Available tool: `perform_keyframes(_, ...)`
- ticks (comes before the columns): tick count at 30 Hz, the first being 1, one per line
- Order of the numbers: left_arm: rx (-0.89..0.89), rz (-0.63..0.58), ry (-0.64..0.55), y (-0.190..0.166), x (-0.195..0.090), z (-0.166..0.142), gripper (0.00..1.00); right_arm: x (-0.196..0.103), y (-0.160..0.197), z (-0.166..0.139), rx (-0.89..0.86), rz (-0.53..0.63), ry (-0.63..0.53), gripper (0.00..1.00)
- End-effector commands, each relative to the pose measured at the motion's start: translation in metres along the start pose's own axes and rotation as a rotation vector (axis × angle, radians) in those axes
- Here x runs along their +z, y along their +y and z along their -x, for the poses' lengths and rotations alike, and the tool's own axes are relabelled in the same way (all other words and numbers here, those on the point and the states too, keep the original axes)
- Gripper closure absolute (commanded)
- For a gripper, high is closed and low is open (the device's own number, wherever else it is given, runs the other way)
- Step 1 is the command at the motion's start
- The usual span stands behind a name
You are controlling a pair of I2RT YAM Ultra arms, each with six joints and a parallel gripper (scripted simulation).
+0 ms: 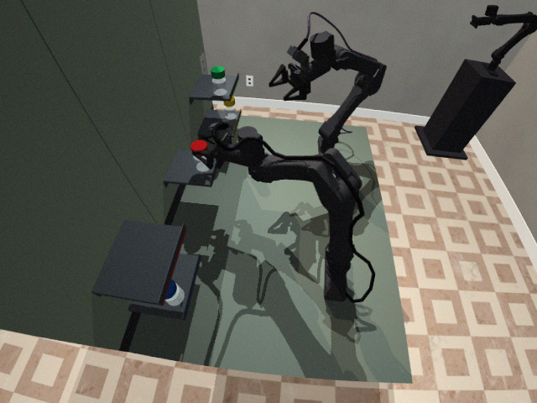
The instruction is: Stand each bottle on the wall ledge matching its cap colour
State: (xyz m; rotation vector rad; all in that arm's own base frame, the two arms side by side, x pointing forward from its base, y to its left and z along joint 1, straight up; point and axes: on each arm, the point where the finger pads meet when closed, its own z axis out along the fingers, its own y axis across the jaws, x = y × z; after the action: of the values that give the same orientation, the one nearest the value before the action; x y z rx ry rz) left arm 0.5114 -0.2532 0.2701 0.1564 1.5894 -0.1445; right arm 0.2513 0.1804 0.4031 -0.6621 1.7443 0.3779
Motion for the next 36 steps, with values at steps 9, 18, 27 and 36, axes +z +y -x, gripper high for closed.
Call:
perform_keyframes(9, -0.015, 0.0, -0.048, 0.001, 0.005, 0.025, 0.19, -0.008, 0.0, 0.012, -0.004, -0.005, -0.031, 0.13)
perform_keyframes(18, -0.011, 0.001, -0.038, 0.001, 0.004, 0.02, 0.36, -0.008, 0.0, 0.012, -0.004, -0.005, -0.031, 0.13)
perform_keyframes(27, -0.018, 0.0, -0.055, 0.002, 0.002, 0.027, 0.43, -0.008, 0.0, 0.012, -0.004, -0.005, -0.031, 0.13)
perform_keyframes(36, -0.011, 0.001, -0.038, 0.001, 0.003, 0.02, 0.83, -0.008, 0.0, 0.012, -0.004, -0.005, -0.031, 0.13)
